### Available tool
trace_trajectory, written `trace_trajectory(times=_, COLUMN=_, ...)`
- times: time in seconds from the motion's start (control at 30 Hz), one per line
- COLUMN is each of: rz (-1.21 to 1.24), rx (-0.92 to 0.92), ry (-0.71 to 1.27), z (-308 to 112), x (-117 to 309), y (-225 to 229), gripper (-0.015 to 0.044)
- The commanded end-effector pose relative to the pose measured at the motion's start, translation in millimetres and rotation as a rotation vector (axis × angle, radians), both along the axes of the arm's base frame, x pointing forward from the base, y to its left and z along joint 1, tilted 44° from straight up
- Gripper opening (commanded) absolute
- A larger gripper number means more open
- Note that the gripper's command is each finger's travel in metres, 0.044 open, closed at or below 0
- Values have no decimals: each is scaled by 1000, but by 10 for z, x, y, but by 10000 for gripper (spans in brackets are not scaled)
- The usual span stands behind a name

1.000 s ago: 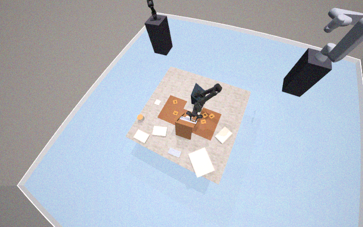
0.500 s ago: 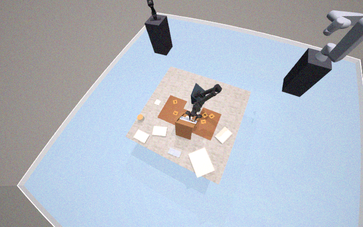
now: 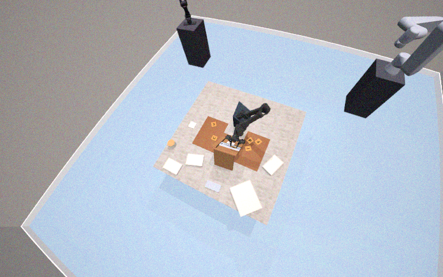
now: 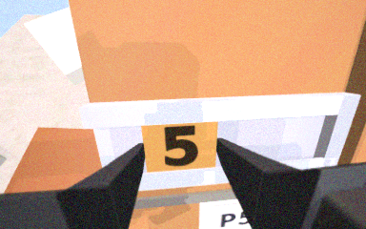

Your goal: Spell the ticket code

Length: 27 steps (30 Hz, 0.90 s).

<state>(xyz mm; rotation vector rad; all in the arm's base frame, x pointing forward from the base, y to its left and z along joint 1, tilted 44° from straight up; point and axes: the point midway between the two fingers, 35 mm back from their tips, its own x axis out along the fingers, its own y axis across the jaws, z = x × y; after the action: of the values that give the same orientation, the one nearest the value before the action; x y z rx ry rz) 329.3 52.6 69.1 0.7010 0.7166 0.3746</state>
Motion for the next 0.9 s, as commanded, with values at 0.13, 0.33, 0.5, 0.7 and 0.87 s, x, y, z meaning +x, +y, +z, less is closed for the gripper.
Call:
trace_trajectory(times=0.13, rz=6, rx=1, ry=7, z=-63, x=-9, y=-29, gripper=0)
trace_trajectory(times=0.33, rz=6, rx=0, ry=7, z=-87, x=-6, y=-56, gripper=0)
trace_trajectory(times=0.5, rz=6, rx=0, ry=7, z=-107, x=-3, y=-76, gripper=0)
trace_trajectory(times=0.7, rz=6, rx=0, ry=7, z=-130, x=-1, y=-101, gripper=0)
trace_trajectory(times=0.87, rz=6, rx=0, ry=7, z=-150, x=2, y=-121, gripper=0)
